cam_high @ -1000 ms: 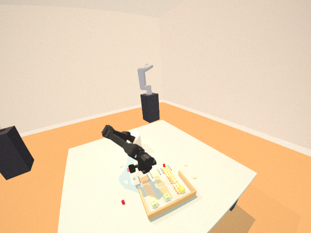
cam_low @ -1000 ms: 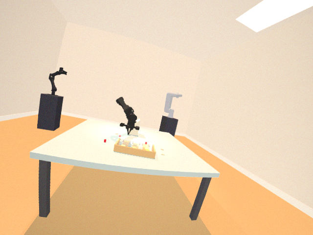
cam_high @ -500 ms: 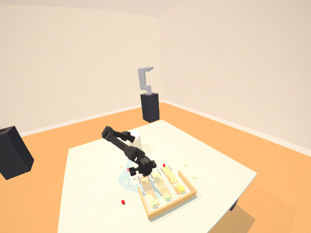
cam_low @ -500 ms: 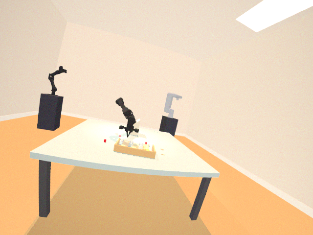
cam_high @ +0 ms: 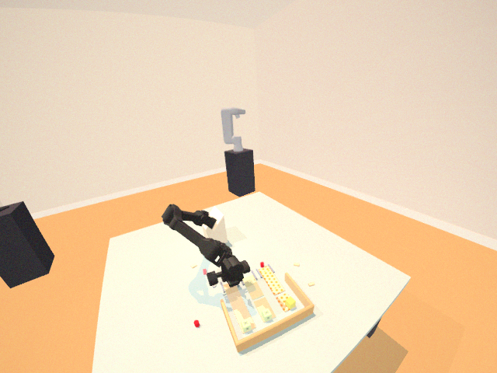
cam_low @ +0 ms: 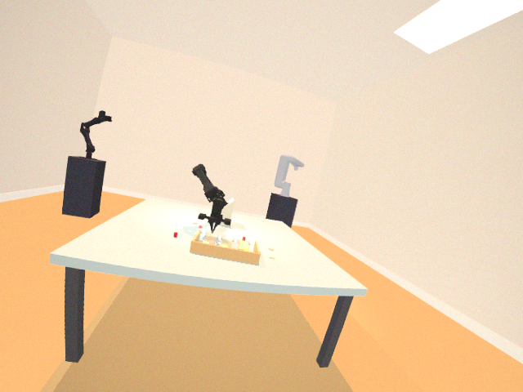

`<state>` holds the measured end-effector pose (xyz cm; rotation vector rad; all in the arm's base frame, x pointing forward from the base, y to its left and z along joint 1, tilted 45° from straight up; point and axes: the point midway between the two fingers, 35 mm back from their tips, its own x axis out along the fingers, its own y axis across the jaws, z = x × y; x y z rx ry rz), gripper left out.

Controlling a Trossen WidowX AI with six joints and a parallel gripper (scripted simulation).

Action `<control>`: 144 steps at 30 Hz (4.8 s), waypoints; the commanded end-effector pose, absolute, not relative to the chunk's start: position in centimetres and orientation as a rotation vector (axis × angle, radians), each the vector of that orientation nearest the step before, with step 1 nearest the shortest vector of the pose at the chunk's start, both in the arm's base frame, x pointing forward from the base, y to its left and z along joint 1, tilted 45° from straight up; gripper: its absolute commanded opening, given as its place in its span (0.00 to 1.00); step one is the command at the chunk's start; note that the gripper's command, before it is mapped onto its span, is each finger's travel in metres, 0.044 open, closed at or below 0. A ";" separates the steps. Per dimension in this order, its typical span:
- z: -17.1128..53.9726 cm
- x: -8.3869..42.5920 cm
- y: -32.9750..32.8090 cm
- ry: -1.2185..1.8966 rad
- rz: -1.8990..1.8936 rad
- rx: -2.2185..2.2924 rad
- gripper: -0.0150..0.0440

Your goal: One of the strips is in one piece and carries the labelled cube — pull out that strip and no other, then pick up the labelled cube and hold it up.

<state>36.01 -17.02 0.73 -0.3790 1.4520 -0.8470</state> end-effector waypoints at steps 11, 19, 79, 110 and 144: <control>-0.6 35.3 -18.4 1.462 -0.847 -0.380 0.25; -0.6 35.3 -18.4 1.462 -0.847 -0.380 0.25; -1.1 34.5 -18.4 1.463 -0.847 -0.380 0.25; -1.9 29.9 -17.2 1.466 -0.846 -0.381 0.25; -2.6 25.1 -15.9 1.470 -0.845 -0.382 0.25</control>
